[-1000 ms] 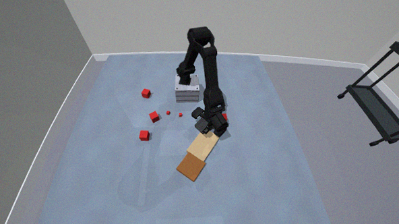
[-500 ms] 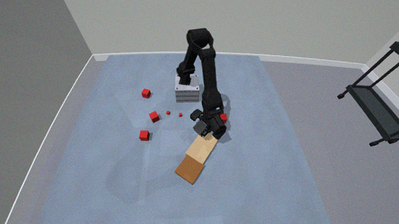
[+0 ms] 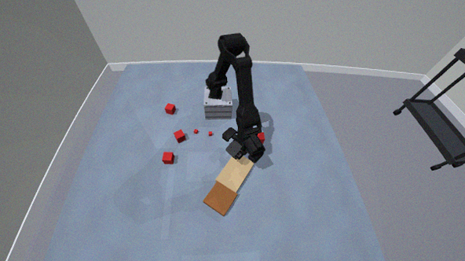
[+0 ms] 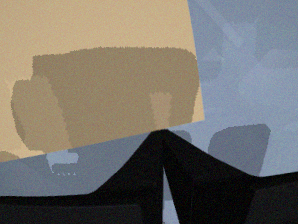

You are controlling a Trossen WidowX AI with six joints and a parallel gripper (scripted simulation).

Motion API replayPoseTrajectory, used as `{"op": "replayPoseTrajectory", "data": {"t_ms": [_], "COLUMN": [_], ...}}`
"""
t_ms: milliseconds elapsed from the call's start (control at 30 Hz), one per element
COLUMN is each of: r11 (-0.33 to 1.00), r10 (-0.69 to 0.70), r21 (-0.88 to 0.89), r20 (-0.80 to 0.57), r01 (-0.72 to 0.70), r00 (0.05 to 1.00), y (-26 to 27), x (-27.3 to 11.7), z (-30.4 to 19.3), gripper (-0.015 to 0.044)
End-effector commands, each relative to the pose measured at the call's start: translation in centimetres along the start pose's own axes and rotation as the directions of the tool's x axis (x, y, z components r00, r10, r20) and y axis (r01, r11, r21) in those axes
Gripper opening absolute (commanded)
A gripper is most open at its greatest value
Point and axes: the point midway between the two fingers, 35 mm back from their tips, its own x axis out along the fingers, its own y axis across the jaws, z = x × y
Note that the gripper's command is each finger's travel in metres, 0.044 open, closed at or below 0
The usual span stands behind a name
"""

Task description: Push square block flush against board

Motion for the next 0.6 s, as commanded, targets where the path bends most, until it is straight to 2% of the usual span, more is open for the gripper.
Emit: {"op": "replayPoseTrajectory", "data": {"t_ms": [0, 567], "r11": [1.000, 1.000], "r10": [-0.003, -0.003], "r21": [0.003, 0.003], "r20": [0.002, -0.001], "r01": [0.003, 0.003], "r00": [1.000, 1.000], "y": [-0.1, -0.2], "x": [0.1, 0.1], "z": [-0.6, -3.4], "gripper": [0.0000, 0.0000]}}
